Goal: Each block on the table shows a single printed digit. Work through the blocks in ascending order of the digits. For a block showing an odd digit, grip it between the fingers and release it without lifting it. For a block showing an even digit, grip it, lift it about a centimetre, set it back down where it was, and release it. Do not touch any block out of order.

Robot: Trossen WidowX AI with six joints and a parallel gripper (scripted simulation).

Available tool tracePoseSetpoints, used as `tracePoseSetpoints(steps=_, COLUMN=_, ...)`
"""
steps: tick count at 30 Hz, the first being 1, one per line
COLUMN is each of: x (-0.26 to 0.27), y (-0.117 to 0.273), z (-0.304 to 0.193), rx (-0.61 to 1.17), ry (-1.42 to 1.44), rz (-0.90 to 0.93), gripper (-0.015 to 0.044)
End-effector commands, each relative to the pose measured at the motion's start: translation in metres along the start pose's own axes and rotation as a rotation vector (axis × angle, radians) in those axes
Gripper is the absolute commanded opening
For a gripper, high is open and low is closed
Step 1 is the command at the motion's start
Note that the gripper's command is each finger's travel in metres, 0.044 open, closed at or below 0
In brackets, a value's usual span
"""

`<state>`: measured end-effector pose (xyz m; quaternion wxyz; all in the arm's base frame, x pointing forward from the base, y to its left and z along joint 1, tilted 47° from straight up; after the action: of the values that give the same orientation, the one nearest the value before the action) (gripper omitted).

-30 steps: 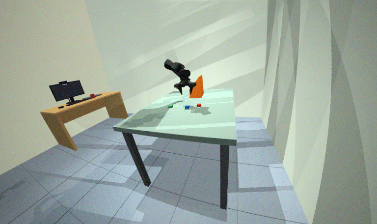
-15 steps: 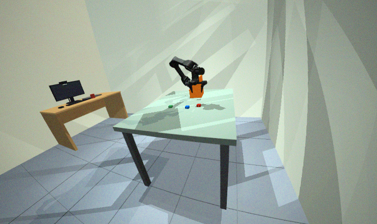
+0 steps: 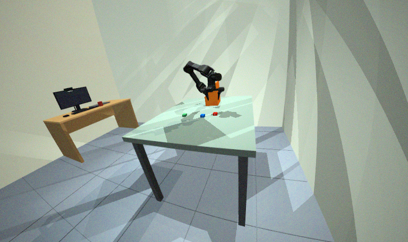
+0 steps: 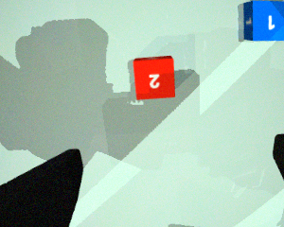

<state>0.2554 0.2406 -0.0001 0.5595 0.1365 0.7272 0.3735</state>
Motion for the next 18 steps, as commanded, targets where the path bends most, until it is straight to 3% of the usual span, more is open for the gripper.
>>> tracePoseSetpoints(steps=1, x=-0.014, y=0.001, z=0.005, rx=0.000, ry=-0.003, rz=0.004, gripper=0.0400)
tracePoseSetpoints(steps=5, x=-0.089, y=0.000, z=0.022, rx=0.001, ry=-0.004, rz=-0.002, gripper=0.0400)
tracePoseSetpoints(steps=14, x=-0.094, y=-0.004, z=0.023, rx=0.001, ry=-0.004, rz=-0.002, gripper=0.0400)
tracePoseSetpoints(steps=18, x=-0.094, y=-0.069, z=0.024, rx=0.001, ry=-0.004, rz=-0.004, gripper=0.0400)
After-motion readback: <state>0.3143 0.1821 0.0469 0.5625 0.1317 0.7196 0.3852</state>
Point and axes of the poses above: the point midway between the two fingers, 35 mm back from their tips, its own y axis back along the fingers, its own x axis across the jaws, z = x × y, the point moved 8 cm from there along y, back along the fingers, and after that the axes turned 14 degrees about y, right-handed, at the moved point
